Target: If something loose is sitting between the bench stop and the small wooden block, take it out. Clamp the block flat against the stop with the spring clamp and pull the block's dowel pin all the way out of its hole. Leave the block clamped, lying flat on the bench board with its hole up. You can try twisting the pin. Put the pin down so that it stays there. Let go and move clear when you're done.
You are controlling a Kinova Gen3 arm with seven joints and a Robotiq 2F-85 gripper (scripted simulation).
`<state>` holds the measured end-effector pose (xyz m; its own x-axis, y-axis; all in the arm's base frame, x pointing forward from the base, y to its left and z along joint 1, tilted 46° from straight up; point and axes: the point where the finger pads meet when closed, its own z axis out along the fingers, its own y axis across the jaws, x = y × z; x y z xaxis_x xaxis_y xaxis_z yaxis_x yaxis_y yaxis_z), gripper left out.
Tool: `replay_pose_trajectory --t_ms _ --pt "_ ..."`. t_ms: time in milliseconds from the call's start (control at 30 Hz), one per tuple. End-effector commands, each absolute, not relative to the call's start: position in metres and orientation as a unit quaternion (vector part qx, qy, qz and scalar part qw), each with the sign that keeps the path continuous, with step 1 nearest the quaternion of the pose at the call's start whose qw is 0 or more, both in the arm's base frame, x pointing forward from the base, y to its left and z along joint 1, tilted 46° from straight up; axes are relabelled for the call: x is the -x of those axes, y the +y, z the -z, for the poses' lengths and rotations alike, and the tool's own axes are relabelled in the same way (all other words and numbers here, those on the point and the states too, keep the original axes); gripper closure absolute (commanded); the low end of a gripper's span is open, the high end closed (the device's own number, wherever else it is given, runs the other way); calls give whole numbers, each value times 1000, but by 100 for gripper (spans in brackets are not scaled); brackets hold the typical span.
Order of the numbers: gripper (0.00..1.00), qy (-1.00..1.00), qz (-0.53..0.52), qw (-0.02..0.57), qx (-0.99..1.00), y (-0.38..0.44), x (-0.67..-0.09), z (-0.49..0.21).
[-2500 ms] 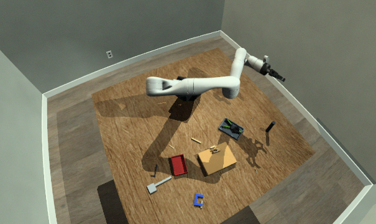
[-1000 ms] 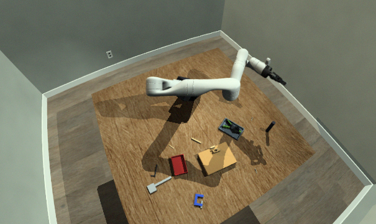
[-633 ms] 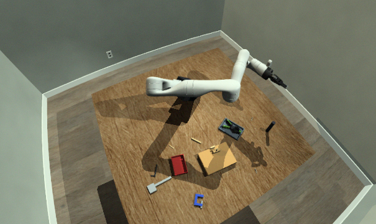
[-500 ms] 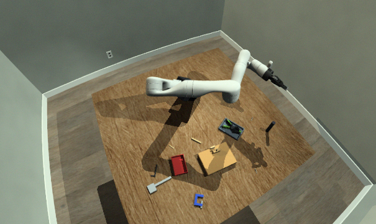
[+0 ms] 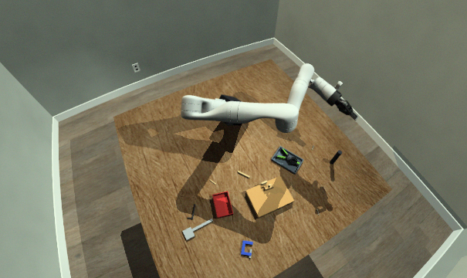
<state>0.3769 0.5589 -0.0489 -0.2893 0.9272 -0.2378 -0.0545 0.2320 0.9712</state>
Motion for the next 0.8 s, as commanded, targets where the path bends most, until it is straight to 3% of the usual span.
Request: replay_pose_trajectory --t_ms 0,767 --pt "90 628 -491 493 -349 554 -386 45" --pt "90 687 -333 561 -320 504 -448 27"
